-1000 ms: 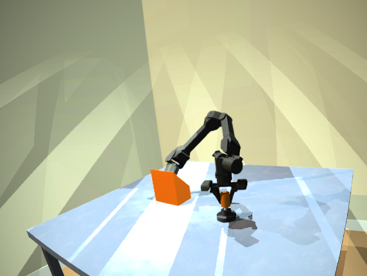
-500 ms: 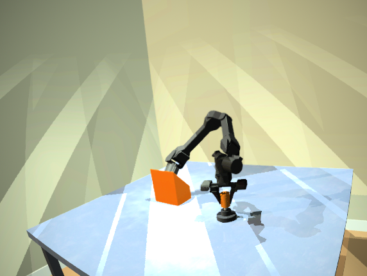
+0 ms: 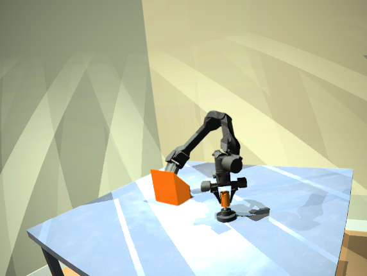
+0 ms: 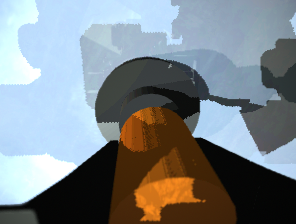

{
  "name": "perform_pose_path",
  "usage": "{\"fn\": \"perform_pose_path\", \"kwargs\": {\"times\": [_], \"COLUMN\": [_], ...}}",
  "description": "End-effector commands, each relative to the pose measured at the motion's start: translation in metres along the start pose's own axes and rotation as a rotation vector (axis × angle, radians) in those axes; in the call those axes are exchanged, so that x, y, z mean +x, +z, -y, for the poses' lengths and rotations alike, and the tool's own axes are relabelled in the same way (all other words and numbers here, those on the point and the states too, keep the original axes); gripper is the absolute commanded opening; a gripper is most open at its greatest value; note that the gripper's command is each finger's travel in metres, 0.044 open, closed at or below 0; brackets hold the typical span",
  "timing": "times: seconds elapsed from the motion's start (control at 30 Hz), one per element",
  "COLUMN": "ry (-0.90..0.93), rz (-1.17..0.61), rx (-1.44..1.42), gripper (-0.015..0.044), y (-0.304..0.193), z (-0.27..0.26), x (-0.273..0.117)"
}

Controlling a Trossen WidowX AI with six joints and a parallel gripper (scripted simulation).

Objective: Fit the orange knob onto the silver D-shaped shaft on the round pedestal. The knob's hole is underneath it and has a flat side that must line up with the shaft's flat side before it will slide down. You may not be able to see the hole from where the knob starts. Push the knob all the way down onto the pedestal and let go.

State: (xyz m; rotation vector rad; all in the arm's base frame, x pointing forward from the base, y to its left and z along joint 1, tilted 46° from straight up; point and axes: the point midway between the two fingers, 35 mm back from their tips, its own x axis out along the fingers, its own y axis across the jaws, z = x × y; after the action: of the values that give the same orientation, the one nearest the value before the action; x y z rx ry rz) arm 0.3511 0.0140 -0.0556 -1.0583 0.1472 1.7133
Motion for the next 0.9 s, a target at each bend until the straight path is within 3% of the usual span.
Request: {"fn": "perform_pose_path", "kwargs": {"times": [0.0, 0.87], "ry": [0.002, 0.002], "rz": [-0.003, -0.003], "rx": [-0.035, -0.035], "gripper": [0.0, 0.0], "y": [-0.0015, 0.0012], "z": [0.0005, -0.0018], "x": [0.0014, 0.0042]}}
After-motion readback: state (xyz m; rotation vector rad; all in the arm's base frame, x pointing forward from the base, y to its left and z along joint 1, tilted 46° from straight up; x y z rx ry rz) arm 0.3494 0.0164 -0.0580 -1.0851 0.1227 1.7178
